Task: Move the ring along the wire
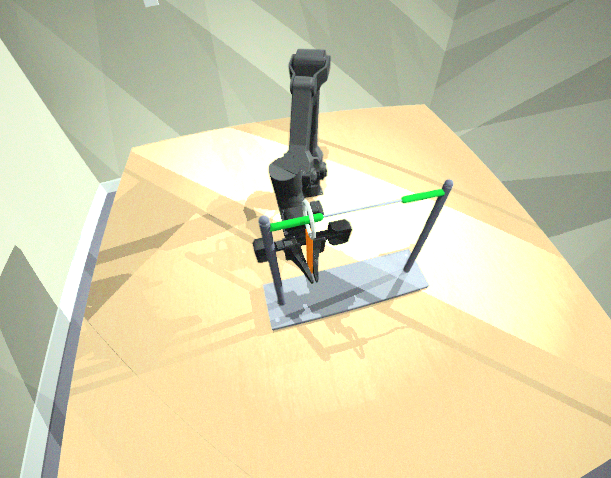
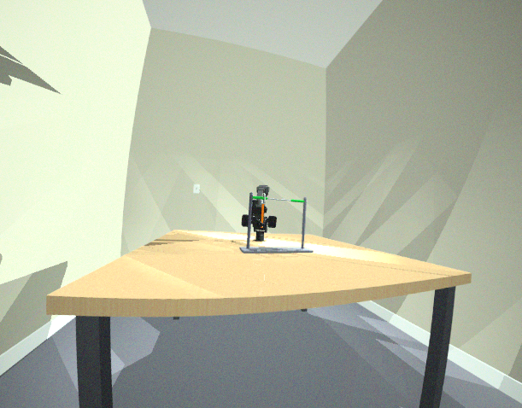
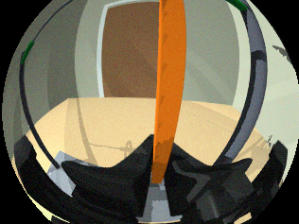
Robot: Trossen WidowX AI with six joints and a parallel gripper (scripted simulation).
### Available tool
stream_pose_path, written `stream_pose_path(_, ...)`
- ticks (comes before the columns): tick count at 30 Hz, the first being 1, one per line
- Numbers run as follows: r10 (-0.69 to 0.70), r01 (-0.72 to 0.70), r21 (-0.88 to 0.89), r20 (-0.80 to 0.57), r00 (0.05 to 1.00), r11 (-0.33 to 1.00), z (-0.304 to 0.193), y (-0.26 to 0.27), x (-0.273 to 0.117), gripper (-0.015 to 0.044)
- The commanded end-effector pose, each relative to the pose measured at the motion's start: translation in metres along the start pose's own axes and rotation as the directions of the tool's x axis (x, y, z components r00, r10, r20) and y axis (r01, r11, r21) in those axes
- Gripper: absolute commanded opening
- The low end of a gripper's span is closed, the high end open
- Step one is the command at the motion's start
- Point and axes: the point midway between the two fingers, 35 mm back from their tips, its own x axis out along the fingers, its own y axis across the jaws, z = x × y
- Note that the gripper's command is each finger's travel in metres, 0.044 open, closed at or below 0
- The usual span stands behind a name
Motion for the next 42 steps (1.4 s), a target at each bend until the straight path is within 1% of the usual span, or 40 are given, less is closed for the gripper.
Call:
stream_pose_path(1, 0.004, -0.004, 0.001, 0.004, 1.000, 1.000, 0.001, 0.000, 0.000, -0.0150)
stream_pose_path(12, 0.004, -0.004, 0.001, 0.003, 1.000, 1.000, 0.001, 0.001, 0.000, -0.0150)
stream_pose_path(42, 0.015, -0.015, -0.001, -0.003, 1.000, 1.000, 0.002, 0.031, 0.001, -0.0150)
